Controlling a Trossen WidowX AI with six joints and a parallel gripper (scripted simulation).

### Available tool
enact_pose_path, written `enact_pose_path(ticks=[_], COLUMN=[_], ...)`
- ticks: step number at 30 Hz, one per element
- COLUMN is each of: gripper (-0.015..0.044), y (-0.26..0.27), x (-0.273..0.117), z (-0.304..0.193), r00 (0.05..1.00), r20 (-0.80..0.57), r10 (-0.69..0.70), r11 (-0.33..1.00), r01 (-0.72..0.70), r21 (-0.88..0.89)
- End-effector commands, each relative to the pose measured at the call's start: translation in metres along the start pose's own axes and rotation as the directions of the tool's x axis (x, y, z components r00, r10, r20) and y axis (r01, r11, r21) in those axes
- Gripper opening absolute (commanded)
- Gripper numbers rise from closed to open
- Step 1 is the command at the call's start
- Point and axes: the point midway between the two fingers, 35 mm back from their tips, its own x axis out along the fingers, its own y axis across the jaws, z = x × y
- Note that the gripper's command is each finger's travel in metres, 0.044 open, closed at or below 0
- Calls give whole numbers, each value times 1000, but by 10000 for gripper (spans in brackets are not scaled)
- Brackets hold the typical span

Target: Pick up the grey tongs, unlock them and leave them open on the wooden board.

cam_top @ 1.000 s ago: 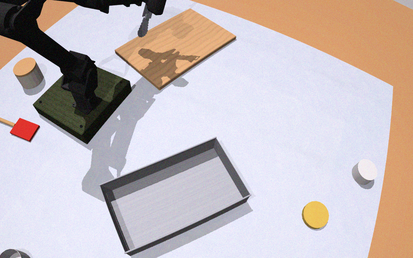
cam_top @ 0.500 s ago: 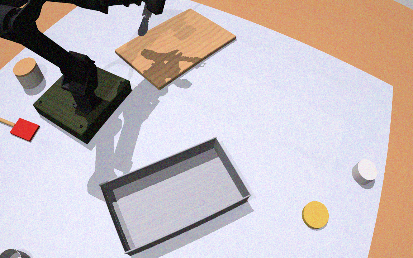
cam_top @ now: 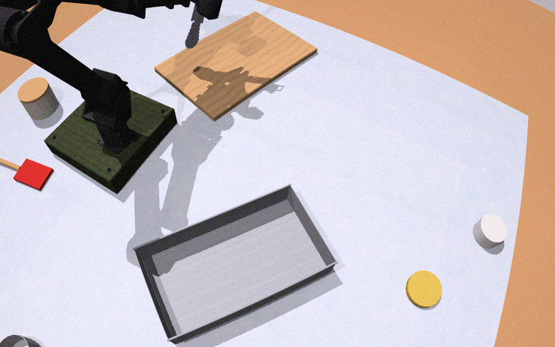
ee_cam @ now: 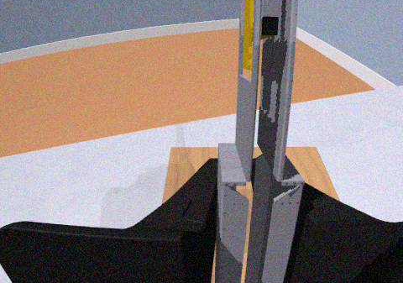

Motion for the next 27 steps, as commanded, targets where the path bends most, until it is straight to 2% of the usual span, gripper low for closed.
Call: enact_pose_path(ticks=[1, 10, 27], gripper=[-150, -150, -150], y=[0, 1, 6], x=[-1, 3, 32], z=[3, 2, -8], r00=[1000, 1000, 960], r20=[12, -14, -278], r10=[-2, -1, -7], r11=[1000, 1000, 998], r01=[2, 1, -9], r21=[1, -6, -59])
